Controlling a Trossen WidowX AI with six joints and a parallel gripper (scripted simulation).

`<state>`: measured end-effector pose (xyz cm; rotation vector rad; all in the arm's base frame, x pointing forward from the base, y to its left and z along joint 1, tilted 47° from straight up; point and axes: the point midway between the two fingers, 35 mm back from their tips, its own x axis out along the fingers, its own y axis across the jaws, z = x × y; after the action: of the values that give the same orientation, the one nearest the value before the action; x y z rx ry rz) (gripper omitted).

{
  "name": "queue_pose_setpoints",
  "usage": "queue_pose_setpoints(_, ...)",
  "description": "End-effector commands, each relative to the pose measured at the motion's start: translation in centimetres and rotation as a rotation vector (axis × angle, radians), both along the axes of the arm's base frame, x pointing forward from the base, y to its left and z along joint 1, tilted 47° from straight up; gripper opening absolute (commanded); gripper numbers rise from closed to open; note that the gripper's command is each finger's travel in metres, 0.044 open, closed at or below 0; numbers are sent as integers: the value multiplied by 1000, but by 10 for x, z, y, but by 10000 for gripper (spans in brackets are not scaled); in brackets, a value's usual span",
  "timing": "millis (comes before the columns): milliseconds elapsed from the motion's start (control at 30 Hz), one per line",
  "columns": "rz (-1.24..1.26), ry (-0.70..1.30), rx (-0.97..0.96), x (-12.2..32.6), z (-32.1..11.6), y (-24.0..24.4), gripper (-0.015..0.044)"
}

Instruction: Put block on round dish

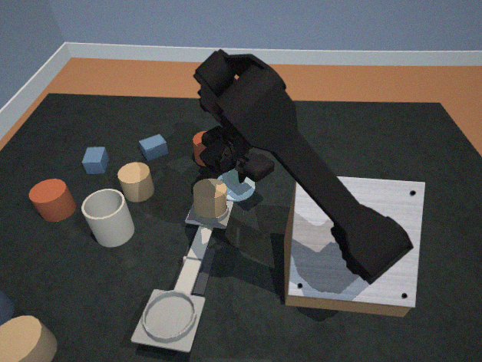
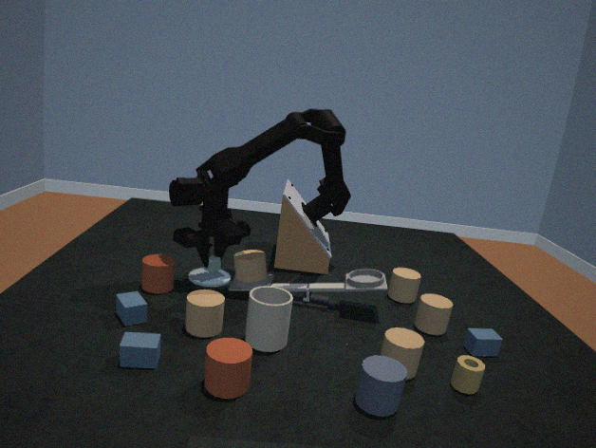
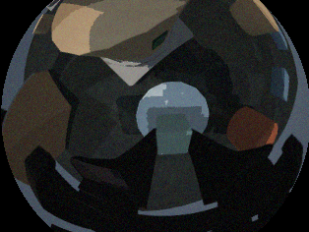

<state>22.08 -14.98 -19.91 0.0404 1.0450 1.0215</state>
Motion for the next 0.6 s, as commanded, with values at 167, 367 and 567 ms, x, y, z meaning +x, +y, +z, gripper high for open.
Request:
queue_pose_setpoints(167,-12,-7,-7,3,-6,4,0)
queue_pose_setpoints(367,-12,-7,-7,4,-13,11,0)
queue_pose_setpoints(567,-5,-6,-6,3,-12,10,105)
